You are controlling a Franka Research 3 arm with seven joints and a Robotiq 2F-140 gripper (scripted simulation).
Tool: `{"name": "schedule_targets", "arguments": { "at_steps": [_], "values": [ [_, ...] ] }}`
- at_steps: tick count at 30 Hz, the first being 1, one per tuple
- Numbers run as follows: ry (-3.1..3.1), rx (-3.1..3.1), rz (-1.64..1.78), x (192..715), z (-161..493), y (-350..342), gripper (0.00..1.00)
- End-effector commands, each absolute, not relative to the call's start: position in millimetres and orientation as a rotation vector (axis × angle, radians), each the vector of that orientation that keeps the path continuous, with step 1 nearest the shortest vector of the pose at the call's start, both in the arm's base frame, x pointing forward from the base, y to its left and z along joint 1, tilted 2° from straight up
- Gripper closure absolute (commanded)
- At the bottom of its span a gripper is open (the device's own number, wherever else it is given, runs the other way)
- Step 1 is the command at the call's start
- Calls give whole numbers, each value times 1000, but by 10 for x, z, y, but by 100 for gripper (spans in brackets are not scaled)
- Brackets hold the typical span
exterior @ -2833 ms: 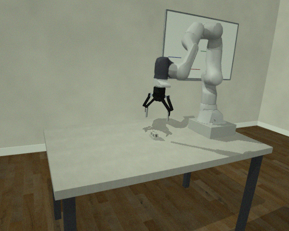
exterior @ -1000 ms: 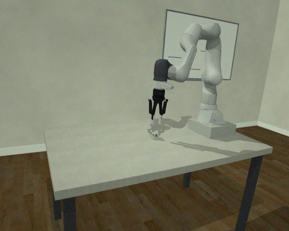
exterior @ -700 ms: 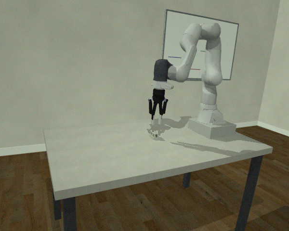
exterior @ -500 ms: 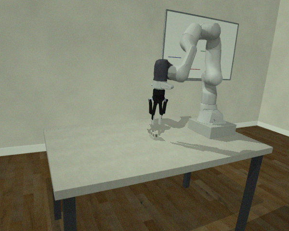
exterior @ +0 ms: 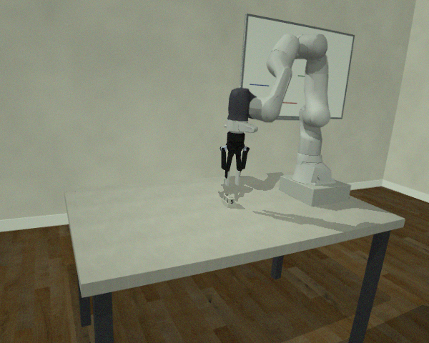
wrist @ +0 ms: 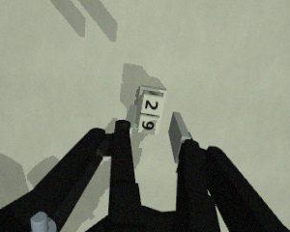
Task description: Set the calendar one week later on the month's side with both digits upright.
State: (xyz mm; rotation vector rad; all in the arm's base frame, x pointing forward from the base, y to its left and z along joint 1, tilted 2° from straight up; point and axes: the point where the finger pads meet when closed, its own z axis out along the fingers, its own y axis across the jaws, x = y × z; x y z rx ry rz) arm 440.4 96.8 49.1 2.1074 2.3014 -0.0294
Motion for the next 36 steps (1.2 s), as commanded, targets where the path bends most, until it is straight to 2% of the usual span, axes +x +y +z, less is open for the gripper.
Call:
{"name": "schedule_targets", "arguments": {
  "at_steps": [1, 36],
  "values": [
    [2306, 2103, -29, 4397, 466, 962, 72],
    [2307, 2103, -29, 4395, 61, 947, 72]
  ]
}}
